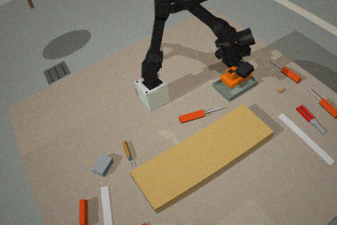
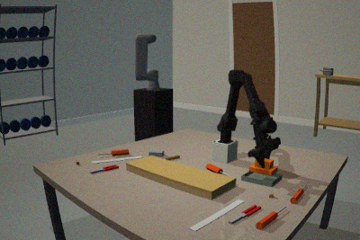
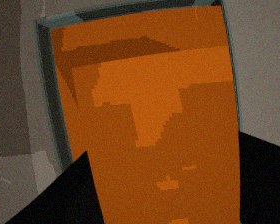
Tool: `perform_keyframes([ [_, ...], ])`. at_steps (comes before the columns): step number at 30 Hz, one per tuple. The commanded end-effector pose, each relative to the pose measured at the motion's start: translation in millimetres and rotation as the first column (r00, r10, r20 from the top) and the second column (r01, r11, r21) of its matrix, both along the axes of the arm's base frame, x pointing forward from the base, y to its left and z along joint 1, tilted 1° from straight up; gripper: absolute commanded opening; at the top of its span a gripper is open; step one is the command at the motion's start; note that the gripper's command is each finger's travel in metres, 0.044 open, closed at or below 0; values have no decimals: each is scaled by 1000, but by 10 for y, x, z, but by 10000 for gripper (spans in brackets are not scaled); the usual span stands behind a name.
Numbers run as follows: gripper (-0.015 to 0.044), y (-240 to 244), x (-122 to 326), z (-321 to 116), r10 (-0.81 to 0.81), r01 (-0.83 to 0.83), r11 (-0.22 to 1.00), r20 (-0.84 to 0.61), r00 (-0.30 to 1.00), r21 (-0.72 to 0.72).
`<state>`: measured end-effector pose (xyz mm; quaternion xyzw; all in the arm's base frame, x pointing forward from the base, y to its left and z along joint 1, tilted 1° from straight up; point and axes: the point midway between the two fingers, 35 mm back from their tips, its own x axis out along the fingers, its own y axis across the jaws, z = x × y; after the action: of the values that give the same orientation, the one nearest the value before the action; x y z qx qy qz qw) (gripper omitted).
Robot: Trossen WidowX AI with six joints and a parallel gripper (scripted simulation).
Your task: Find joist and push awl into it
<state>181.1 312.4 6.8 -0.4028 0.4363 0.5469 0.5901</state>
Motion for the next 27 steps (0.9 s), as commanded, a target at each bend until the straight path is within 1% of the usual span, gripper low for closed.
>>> perform_keyframes([
  [1,0,-5,-9,-102,-3,3,1000,-1,1000,2],
  [7,0,-17,-19,-240,-3,3,1000,-1,1000,2],
  [24,0,-16,-22,-412,-3,3,1000,-2,1000,2],
  [27,79,-19,-21,-399,0,0,1000,-2,1000,-2],
])
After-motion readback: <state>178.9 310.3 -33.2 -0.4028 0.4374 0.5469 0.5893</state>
